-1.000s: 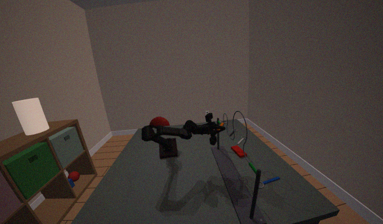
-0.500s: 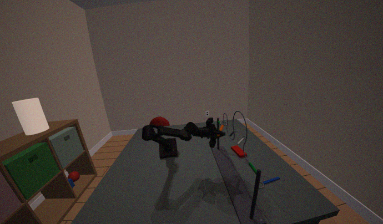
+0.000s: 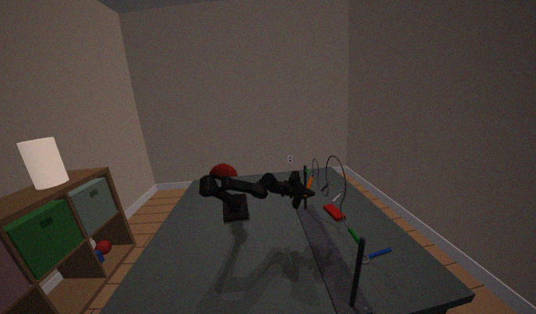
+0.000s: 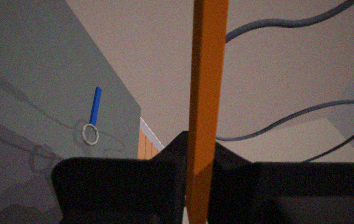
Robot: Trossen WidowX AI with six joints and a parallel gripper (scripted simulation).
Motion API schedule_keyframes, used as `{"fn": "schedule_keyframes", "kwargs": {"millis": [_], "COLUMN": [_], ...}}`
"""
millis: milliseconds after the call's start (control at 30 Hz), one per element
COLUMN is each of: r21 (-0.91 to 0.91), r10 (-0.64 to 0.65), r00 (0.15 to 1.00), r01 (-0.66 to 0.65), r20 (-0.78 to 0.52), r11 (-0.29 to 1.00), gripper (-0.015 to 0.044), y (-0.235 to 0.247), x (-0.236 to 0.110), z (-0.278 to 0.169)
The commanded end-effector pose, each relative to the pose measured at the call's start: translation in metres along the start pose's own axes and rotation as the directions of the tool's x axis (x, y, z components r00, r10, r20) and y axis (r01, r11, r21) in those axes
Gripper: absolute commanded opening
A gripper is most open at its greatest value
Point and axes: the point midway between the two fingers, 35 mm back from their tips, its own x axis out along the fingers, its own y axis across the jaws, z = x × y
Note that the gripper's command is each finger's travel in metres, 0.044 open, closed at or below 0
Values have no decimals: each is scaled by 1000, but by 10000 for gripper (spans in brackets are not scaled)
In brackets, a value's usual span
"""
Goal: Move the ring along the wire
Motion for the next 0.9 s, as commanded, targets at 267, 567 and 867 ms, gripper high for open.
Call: {"fn": "schedule_keyframes", "kwargs": {"millis": [267,567,867], "r21": [196,281,360], "r10": [102,145,186], "r00": [993,987,980], "r01": [-113,-157,-197], "r20": [64,63,65], "r11": [974,947,912], "gripper": [-150,-150,-150], "y": [37,51,65], "x": [4,0,-4], "z": [4,7,12]}}
